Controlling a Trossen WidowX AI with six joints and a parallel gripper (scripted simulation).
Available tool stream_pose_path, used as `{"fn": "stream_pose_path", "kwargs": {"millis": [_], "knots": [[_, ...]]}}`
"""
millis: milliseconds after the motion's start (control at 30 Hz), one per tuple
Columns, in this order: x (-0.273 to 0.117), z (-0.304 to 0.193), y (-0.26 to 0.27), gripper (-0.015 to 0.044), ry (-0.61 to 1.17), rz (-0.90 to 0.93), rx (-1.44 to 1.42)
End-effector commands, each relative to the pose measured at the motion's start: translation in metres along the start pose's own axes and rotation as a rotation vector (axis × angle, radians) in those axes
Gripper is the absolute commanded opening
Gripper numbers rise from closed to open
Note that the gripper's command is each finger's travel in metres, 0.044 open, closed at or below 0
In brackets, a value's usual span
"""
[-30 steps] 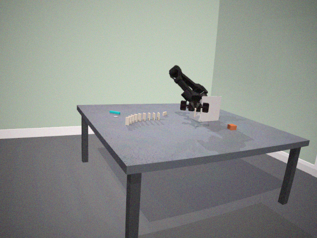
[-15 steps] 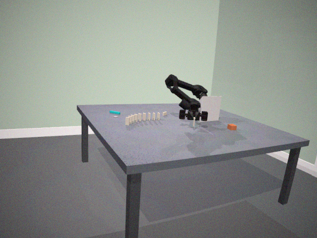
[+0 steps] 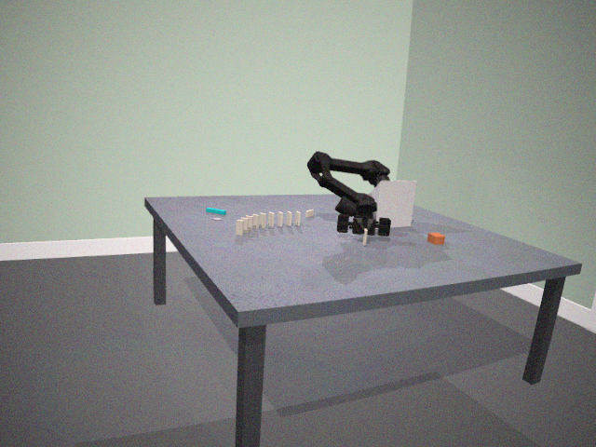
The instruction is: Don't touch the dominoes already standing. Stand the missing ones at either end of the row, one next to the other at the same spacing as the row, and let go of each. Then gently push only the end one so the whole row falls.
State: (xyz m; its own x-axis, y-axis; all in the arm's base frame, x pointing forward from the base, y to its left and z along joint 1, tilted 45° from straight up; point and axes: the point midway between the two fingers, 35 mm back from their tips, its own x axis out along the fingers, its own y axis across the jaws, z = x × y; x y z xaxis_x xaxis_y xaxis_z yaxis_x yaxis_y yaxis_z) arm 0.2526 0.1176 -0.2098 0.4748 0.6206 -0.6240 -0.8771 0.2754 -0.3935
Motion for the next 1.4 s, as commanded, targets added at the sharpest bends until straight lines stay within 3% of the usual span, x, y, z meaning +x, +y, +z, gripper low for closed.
{"fn": "stream_pose_path", "kwargs": {"millis": [0, 233, 767, 967, 1167, 1367], "knots": [[0.000, -0.002, 0.000, 0.0022, -0.014, -0.001, -0.015], [0.000, -0.002, 0.000, 0.0022, -0.014, -0.001, -0.015], [0.000, 0.000, -0.001, 0.0440, -0.014, 0.000, -0.015], [-0.002, 0.049, -0.002, 0.0440, -0.015, 0.020, -0.012], [0.002, 0.046, 0.000, 0.0440, 0.002, 0.030, 0.023], [0.039, 0.036, -0.001, 0.0440, 0.170, 0.071, 0.332]]}}
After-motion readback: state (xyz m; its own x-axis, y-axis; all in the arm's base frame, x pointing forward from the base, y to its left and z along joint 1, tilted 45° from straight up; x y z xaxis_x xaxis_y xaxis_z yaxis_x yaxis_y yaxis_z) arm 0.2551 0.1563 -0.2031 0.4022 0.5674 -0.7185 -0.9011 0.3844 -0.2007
